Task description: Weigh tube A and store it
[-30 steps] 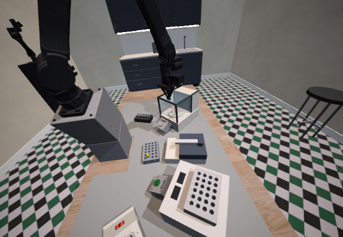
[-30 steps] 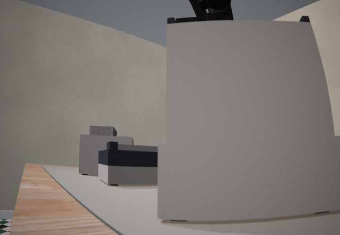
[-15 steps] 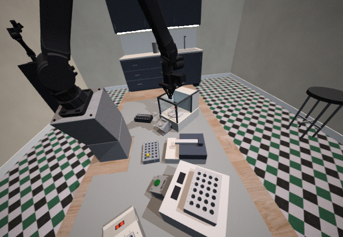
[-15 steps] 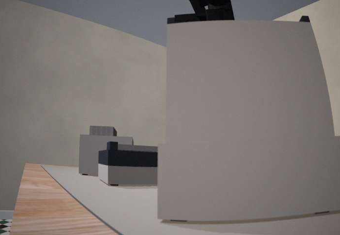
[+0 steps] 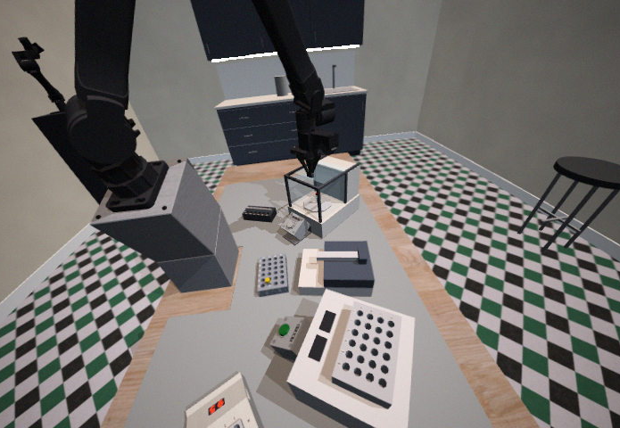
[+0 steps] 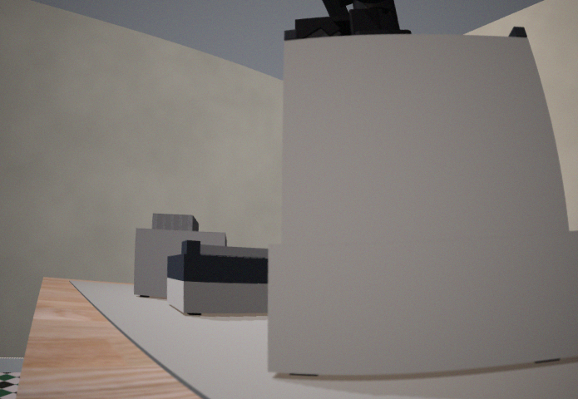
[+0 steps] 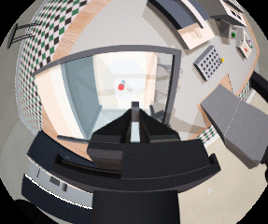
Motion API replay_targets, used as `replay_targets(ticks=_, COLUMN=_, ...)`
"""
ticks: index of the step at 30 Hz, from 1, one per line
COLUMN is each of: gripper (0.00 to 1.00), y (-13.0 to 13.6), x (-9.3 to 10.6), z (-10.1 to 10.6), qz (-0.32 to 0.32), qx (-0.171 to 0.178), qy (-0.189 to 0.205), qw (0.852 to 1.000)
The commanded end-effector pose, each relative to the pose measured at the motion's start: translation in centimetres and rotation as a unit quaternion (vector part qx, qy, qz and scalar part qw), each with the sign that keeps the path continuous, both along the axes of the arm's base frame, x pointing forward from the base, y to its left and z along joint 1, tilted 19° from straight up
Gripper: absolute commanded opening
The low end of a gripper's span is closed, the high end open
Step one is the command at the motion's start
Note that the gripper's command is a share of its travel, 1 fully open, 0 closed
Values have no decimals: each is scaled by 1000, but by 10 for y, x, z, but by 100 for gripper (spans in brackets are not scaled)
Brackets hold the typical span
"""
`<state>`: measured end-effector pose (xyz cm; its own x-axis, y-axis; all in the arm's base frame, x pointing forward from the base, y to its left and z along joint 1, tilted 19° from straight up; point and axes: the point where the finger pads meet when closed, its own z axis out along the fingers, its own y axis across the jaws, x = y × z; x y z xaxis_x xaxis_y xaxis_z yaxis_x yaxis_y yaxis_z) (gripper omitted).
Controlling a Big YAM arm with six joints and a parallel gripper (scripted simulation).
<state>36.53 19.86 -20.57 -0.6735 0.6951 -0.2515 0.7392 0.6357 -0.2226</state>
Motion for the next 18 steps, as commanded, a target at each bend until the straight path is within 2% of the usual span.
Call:
replay_targets(ticks=1, gripper=6, y=18, x=17, z=-4, qz=2, qx=6, qy=-13, qw=1000)
replay_targets(ticks=18, gripper=6, y=28, x=29, z=-7, qz=2, qx=6, qy=-14, qw=1000)
